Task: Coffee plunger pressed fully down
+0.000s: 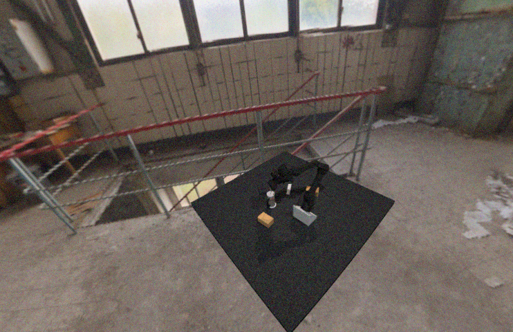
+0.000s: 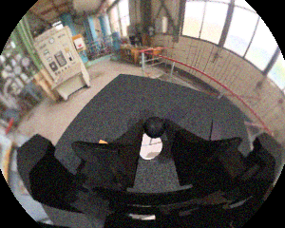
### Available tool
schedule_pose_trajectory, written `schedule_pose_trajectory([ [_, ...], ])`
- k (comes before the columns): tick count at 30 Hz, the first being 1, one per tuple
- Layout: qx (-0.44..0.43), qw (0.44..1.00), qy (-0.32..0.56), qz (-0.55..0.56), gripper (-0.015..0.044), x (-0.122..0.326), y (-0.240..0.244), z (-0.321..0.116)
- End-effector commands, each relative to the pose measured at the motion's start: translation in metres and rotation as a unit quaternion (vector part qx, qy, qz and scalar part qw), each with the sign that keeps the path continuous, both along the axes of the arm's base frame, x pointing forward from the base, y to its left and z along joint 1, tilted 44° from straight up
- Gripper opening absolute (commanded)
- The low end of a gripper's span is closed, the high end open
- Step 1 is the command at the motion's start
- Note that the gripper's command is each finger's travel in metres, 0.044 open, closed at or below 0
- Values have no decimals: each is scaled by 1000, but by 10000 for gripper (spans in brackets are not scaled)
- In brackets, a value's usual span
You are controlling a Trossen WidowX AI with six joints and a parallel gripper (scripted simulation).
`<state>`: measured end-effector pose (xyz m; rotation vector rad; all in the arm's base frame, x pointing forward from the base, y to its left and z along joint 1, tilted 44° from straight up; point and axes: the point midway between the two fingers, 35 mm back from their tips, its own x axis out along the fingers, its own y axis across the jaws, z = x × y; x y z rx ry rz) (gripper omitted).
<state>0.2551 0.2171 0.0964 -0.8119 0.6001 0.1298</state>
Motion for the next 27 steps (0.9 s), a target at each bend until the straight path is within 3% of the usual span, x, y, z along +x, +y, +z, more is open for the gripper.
schedule_pose_trajectory([
  [1,-2,1000,0,1,117,0,-1,-1],
  [27,-1,1000,2,0,117,6,-24,-35],
])
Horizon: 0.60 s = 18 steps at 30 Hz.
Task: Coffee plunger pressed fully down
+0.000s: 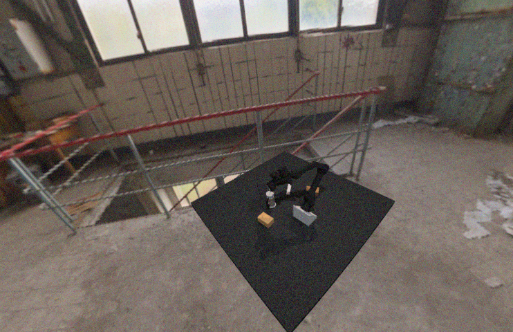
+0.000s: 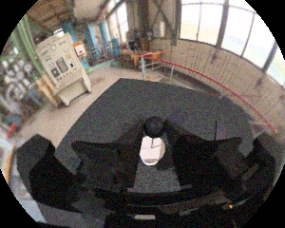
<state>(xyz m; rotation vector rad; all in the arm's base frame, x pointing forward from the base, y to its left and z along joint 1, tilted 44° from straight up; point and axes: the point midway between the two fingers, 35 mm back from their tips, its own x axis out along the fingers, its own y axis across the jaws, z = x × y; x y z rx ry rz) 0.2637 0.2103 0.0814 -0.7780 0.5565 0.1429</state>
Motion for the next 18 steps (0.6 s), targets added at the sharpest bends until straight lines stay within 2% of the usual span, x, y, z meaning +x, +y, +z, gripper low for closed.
schedule_pose_trajectory([
  [1,-22,1000,19,-8,117,-2,-18,-21],
  [18,-22,1000,19,-8,117,2,-36,-43],
])
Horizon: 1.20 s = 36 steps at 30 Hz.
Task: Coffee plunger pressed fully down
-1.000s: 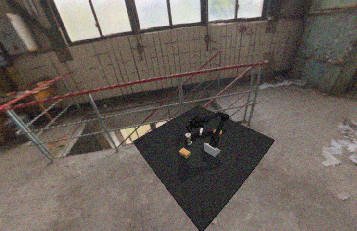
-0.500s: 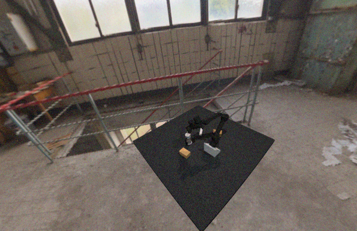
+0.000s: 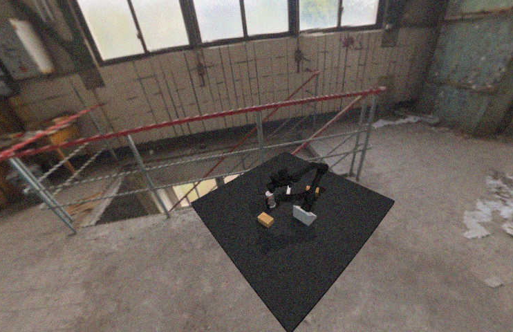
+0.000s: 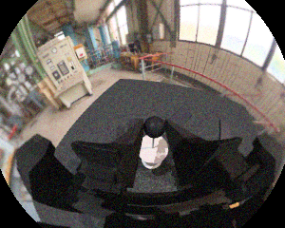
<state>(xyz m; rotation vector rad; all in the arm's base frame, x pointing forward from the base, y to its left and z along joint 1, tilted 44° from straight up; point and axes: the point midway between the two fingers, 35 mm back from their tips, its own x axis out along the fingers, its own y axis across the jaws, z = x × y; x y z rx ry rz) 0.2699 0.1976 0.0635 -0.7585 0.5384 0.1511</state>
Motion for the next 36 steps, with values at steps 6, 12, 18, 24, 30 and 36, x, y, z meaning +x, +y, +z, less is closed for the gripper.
schedule_pose_trajectory([
  [6,-33,999,25,-12,117,-3,-30,-32],
  [12,-34,999,24,-11,117,0,-36,-39],
  [18,-34,999,23,-11,117,5,-39,-44],
  [24,-34,999,23,-11,117,10,-37,-45],
  [30,-34,999,23,-11,117,12,-35,-45],
  [36,-34,999,22,-11,117,13,-34,-46],
])
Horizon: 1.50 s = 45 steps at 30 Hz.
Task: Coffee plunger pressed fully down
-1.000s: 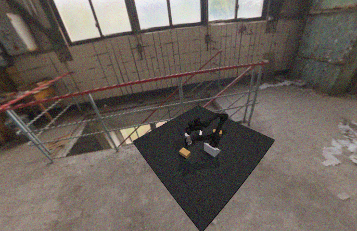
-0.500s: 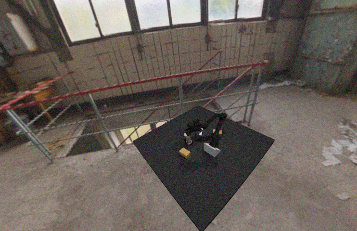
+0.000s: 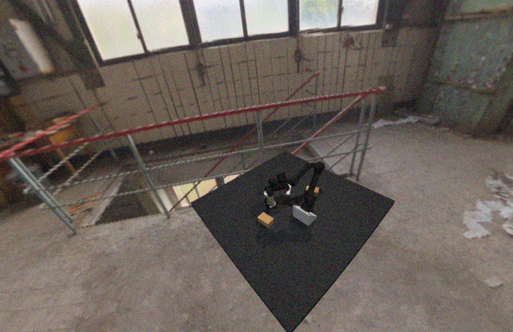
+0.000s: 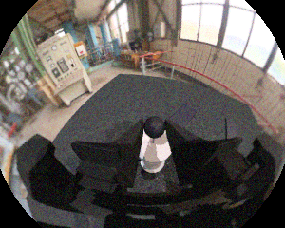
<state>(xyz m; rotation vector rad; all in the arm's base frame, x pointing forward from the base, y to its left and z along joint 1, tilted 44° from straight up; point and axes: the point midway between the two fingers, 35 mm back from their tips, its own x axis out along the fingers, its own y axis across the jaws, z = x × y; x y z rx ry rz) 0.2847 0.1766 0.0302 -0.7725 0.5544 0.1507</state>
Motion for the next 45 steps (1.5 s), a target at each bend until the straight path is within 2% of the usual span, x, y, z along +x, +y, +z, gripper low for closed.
schedule_pose_trajectory([
  [1,-26,999,15,-10,117,-2,-13,-13],
  [45,-26,999,15,-10,117,0,-7,-15],
])
